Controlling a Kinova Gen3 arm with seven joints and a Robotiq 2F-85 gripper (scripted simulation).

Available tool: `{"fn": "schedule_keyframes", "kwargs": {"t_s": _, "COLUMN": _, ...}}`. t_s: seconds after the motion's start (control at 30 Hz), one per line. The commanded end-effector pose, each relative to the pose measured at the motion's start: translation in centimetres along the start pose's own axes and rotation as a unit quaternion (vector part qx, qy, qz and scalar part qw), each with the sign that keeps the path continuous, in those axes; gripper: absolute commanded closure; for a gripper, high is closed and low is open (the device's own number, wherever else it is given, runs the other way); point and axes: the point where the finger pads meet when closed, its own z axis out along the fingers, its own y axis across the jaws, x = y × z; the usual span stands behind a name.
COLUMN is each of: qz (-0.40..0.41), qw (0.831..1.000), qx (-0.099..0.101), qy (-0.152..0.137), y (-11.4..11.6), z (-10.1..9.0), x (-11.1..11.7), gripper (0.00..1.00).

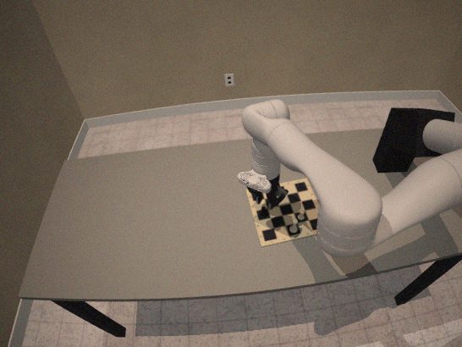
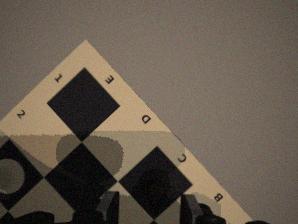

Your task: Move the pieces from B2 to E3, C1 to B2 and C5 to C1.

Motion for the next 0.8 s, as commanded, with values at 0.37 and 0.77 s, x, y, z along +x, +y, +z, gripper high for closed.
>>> {"fn": "schedule_keyframes", "kwargs": {"t_s": 0.37, "qz": 0.000, "qw": 1.000, "qx": -0.005, "qy": 0.004, "y": 0.3, "z": -5.5, "x": 0.3, "gripper": 0.63}}
{"fn": "schedule_keyframes", "kwargs": {"t_s": 0.77, "qz": 0.000, "qw": 1.000, "qx": -0.005, "qy": 0.004, "y": 0.3, "z": -5.7, "x": 0.3, "gripper": 0.00}}
